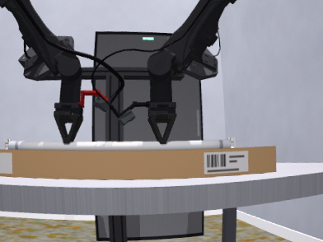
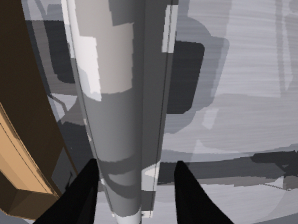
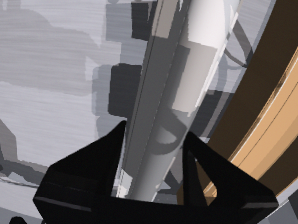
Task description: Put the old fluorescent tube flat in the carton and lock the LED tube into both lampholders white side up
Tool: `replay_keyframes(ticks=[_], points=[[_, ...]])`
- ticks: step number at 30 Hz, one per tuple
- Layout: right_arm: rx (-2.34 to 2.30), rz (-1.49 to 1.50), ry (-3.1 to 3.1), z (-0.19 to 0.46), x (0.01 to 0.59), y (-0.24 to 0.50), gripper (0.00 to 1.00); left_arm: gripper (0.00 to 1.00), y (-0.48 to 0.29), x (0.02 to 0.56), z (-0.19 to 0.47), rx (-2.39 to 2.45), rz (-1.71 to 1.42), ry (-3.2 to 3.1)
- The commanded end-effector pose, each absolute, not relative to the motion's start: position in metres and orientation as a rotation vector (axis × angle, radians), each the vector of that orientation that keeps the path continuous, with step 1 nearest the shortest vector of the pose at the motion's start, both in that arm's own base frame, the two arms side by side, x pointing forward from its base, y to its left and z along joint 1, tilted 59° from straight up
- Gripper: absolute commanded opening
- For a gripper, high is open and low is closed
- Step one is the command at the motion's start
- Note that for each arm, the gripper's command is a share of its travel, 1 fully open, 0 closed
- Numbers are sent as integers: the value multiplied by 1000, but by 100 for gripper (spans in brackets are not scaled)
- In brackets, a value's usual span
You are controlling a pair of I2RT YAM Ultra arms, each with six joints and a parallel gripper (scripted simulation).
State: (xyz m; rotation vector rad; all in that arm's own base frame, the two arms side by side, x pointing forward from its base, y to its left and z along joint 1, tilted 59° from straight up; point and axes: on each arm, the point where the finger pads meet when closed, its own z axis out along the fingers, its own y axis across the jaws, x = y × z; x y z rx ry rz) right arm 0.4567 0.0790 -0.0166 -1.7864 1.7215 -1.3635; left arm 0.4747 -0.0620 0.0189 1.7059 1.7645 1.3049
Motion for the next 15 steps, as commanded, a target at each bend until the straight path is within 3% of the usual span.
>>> replay_keyframes(ticks=[1, 12, 15], points=[[-1823, -1345, 1717, -11, 436, 91, 49, 49, -76, 454, 27, 1730, 1291, 1757], [-1825, -1345, 1718, 3, 412, 101, 49, 49, -85, 429, 42, 1732, 1292, 1760], [-1782, -1325, 1683, 15, 429, 112, 49, 49, -91, 438, 43, 1728, 1261, 1727]])
